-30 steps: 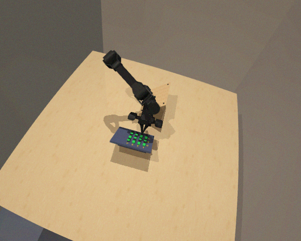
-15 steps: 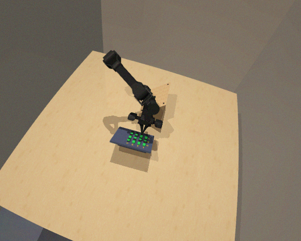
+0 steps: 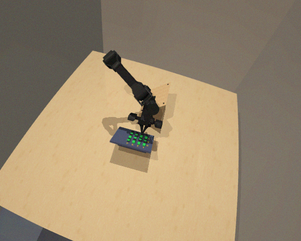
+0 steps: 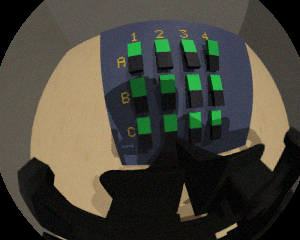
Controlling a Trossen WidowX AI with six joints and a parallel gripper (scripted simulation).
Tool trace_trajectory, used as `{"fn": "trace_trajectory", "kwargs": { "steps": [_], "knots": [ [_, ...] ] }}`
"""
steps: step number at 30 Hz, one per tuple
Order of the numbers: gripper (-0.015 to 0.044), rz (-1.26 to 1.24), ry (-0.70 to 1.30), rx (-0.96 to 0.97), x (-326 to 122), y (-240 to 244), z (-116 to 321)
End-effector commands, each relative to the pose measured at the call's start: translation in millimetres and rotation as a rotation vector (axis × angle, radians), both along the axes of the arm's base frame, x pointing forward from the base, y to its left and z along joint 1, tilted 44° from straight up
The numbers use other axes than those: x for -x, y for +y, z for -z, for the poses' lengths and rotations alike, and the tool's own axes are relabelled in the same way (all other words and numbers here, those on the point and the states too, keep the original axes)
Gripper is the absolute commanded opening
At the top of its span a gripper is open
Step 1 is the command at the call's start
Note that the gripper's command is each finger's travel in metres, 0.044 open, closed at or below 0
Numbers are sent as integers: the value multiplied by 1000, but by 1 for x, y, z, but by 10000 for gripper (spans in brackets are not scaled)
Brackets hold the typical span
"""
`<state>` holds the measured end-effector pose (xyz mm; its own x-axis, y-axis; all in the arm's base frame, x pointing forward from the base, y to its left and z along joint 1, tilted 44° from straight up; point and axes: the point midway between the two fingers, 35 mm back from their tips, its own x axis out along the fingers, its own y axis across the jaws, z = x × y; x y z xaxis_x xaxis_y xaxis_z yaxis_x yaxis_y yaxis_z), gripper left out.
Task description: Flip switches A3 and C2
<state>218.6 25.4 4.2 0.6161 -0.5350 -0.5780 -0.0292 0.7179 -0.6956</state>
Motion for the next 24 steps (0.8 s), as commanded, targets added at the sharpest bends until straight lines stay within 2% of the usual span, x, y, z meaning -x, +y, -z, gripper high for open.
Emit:
{"fn": "trace_trajectory", "kwargs": {
  "steps": [1,13,20,24],
  "knots": [
    [0,-2,3,-1,0,0,1],
    [0,0,4,-5,1,3,-1],
    [0,14,27,-5,34,34,-32],
    [0,16,25,-2,37,36,-37]
  ]
}}
